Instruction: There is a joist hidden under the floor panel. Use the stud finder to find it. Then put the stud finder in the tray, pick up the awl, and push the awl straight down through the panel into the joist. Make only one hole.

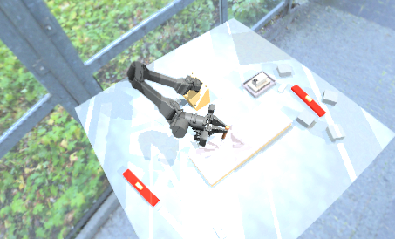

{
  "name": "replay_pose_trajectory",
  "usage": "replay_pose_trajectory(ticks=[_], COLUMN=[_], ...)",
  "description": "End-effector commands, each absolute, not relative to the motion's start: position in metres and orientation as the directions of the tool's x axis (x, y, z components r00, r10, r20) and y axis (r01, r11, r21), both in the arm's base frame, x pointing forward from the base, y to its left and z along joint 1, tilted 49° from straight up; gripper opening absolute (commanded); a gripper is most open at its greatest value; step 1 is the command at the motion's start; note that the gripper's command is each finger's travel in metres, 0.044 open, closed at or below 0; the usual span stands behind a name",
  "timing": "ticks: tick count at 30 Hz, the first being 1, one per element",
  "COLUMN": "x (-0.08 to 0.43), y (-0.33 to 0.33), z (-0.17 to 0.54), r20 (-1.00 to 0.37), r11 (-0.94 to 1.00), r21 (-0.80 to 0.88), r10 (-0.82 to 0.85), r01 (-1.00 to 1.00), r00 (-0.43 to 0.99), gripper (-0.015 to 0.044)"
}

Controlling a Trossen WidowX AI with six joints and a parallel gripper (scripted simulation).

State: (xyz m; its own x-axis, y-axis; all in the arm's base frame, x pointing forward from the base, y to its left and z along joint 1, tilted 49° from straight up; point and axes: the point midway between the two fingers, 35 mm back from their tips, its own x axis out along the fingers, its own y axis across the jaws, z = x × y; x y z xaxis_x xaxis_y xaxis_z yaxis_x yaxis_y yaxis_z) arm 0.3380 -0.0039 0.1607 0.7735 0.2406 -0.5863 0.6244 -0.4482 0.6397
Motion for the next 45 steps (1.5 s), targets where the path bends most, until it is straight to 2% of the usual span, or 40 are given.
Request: replay_pose_trajectory(ticks=[1, 14, 45], x=[0.341, 0.34, 0.34], y=[-0.013, -0.047, -0.062], z=[0.17, 0.191, 0.179], r20=[-0.573, -0.498, -0.499], r11=[-0.452, -0.495, -0.494], r21=[0.617, 0.549, 0.548], r10=[0.304, 0.453, 0.454], r01=[0.645, 0.673, 0.674], r00=[0.761, 0.739, 0.738], gripper=[0.0, 0.0, 0.0])
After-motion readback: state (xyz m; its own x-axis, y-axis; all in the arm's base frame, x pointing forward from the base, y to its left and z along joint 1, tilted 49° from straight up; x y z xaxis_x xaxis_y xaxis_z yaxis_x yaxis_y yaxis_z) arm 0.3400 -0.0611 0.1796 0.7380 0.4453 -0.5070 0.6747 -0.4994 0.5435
